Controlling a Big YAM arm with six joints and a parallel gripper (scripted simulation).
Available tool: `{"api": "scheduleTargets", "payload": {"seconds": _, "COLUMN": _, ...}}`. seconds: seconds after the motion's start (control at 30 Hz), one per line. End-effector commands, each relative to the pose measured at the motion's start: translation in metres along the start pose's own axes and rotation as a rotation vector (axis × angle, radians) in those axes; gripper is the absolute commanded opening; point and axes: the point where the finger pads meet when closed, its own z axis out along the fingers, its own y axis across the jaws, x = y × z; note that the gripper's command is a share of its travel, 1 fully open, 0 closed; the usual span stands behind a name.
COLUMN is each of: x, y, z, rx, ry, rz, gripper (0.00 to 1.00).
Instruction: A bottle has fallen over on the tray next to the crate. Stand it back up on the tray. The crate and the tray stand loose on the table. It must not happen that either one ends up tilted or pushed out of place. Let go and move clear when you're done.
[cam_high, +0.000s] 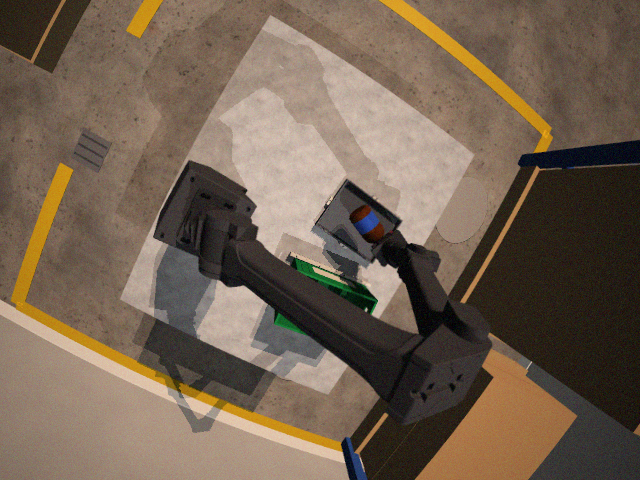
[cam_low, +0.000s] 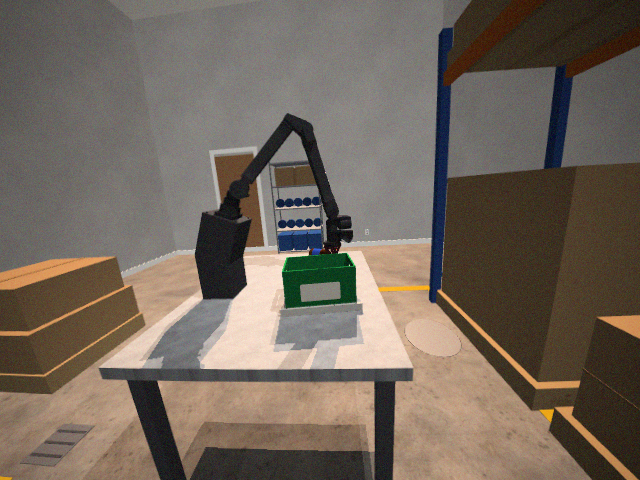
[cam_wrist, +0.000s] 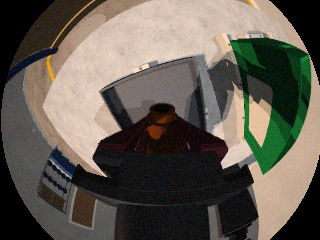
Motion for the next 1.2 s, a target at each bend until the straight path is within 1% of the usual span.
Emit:
{"api": "scheduleTargets", "payload": {"seconds": 0.0, "x": -0.001, "y": 0.01, "z": -0.023, "rx": -0.015, "ry": -0.008, "rz": -0.002, "gripper": 0.0}}
{"api": "scheduleTargets", "payload": {"seconds": 0.3, "x": -0.001, "y": 0.009, "z": -0.039, "rx": -0.015, "ry": -0.008, "rz": -0.002, "gripper": 0.0}}
{"api": "scheduleTargets", "payload": {"seconds": 0.37, "x": -0.001, "y": 0.009, "z": -0.039, "rx": -0.015, "ry": -0.008, "rz": -0.002, "gripper": 0.0}}
{"api": "scheduleTargets", "payload": {"seconds": 0.4, "x": -0.009, "y": 0.013, "z": -0.043, "rx": -0.022, "ry": -0.019, "rz": 0.001, "gripper": 0.0}}
{"api": "scheduleTargets", "payload": {"seconds": 0.5, "x": -0.001, "y": 0.009, "z": -0.046, "rx": -0.015, "ry": -0.008, "rz": -0.002, "gripper": 0.0}}
{"api": "scheduleTargets", "payload": {"seconds": 0.87, "x": -0.003, "y": 0.01, "z": -0.065, "rx": -0.018, "ry": -0.011, "rz": -0.002, "gripper": 0.0}}
{"api": "scheduleTargets", "payload": {"seconds": 0.97, "x": -0.006, "y": 0.01, "z": -0.067, "rx": -0.019, "ry": -0.015, "rz": 0.001, "gripper": 0.0}}
{"api": "scheduleTargets", "payload": {"seconds": 1.07, "x": 0.0, "y": 0.009, "z": -0.07, "rx": -0.015, "ry": -0.008, "rz": -0.002, "gripper": 0.0}}
{"api": "scheduleTargets", "payload": {"seconds": 1.17, "x": -0.004, "y": 0.011, "z": -0.075, "rx": -0.019, "ry": -0.013, "rz": -0.001, "gripper": 0.0}}
